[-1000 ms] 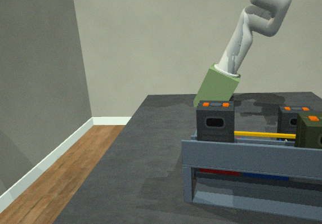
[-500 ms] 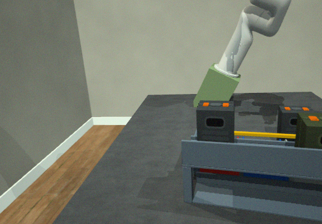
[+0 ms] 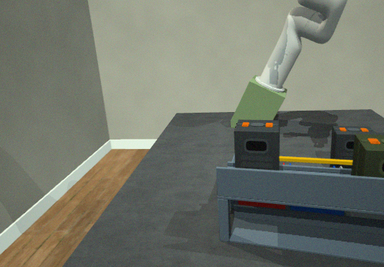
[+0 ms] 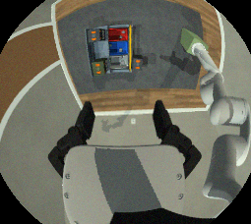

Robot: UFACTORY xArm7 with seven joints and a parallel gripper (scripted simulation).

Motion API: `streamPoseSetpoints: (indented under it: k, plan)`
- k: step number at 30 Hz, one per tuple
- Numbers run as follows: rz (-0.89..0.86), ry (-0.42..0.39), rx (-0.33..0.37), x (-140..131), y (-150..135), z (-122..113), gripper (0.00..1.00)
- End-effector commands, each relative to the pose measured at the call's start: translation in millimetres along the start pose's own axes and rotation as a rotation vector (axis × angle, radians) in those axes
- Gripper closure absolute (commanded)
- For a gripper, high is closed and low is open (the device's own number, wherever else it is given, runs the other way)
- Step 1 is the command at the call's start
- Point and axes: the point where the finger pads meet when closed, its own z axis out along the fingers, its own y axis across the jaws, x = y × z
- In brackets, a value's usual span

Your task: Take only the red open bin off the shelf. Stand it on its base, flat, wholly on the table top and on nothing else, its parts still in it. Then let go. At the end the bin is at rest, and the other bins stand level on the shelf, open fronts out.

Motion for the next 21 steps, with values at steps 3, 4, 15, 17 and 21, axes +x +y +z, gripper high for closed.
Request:
streamPoseSetpoints:
  k: [3, 4, 15, 17, 21]
  plan:
    - [0.0, 0.001, -0.06, 0.1, -0.2, -1.8, 0.0]
    - [0.0, 0.001, -0.06, 0.1, -0.2, -1.8, 0.0]
    - [0.0, 0.001, -0.06, 2.0, 1.6, -2.0, 0.0]
    - [0.0, 0.001, -0.06, 2.0, 1.6, -2.0, 0.0]
    - [0.0, 0.001, -0.06, 2.0, 1.6, -2.0, 0.0]
